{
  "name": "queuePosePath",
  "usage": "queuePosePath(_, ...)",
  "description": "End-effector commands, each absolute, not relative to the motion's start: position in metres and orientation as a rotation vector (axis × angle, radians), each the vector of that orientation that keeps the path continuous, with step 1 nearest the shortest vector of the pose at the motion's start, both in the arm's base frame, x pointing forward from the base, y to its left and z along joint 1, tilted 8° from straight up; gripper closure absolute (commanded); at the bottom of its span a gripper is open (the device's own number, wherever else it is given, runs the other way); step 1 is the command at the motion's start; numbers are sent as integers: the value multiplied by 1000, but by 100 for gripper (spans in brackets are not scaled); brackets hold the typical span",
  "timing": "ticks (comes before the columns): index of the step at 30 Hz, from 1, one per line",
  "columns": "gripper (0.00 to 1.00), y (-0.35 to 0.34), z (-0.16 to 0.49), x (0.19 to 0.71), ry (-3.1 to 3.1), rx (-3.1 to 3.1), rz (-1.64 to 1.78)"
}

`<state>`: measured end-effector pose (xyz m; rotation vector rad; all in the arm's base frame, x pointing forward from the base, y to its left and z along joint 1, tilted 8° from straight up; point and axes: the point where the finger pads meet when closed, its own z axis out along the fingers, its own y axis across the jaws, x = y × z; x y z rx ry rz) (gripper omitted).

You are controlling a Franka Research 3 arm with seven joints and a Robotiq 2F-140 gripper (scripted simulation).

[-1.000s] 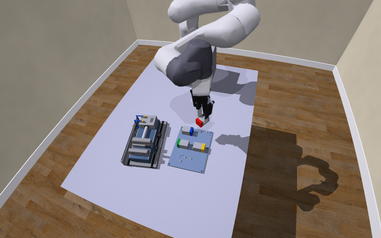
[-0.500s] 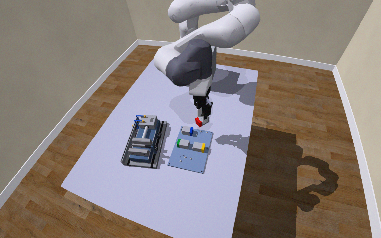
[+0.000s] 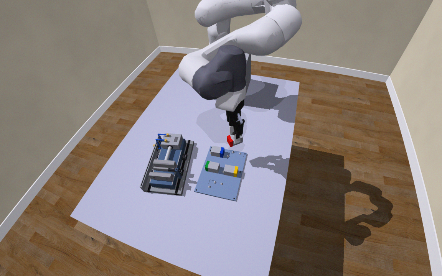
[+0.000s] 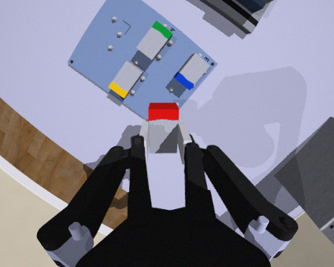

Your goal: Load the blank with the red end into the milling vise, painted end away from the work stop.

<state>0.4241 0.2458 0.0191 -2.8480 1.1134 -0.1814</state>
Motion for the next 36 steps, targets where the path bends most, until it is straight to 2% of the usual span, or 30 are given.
queuePosePath(1,100,247,21,424,1203,-2813,-177)
queuePosePath(7,100,247,21,424,1445,-2687,-166)
queuePosePath(20,100,246,20,424,1434,-2689,-166)
queuePosePath(24,100,247,21,424,1674,-2543,-153)
queuePosePath(36,100,247,21,424,1674,-2543,-153)
